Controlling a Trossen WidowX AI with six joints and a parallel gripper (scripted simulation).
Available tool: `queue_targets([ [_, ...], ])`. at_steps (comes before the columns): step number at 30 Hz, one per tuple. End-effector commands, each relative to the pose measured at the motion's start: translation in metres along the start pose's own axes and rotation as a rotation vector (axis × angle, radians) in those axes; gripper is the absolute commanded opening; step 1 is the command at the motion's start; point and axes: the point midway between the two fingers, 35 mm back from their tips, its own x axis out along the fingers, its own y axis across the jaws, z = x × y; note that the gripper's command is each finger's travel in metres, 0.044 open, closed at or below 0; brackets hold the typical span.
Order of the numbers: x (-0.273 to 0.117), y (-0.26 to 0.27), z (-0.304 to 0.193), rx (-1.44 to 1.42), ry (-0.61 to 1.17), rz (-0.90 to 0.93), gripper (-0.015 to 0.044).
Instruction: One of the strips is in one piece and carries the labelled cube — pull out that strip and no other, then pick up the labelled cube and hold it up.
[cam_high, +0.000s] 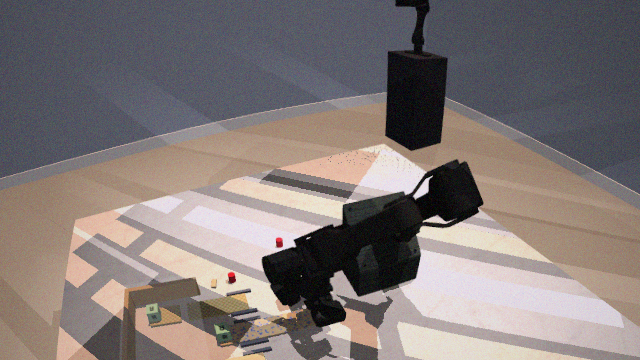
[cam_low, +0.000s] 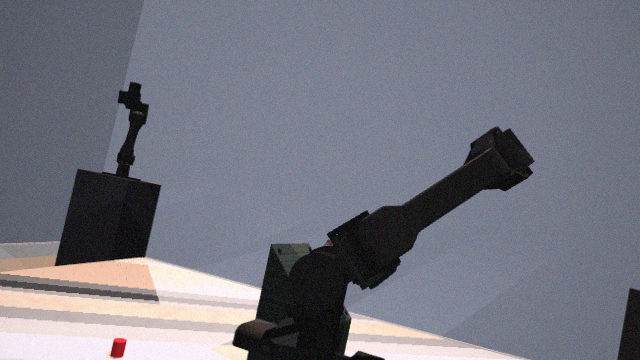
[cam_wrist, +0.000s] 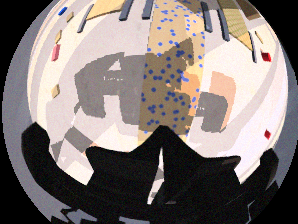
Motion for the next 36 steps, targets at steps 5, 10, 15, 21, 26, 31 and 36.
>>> queue_targets([
  [5,0.005,-0.001,-0.018,0.02,0.037,-0.005,0.0],
  [10,0.005,-0.001,-0.018,0.02,0.037,-0.005,0.0],
  [15,0.005,-0.001,-0.018,0.02,0.037,-0.005,0.0],
  [21,0.005,-0.001,-0.018,0.02,0.037,-0.005,0.0],
  [26,0.005,-0.001,-0.018,0.02,0.037,-0.005,0.0],
  [31,0.005,-0.001,-0.018,0.02,0.037,-0.005,0.0],
  [36,-0.025,-0.001,-0.002,0.012,0.023,-0.009,0.0],
])
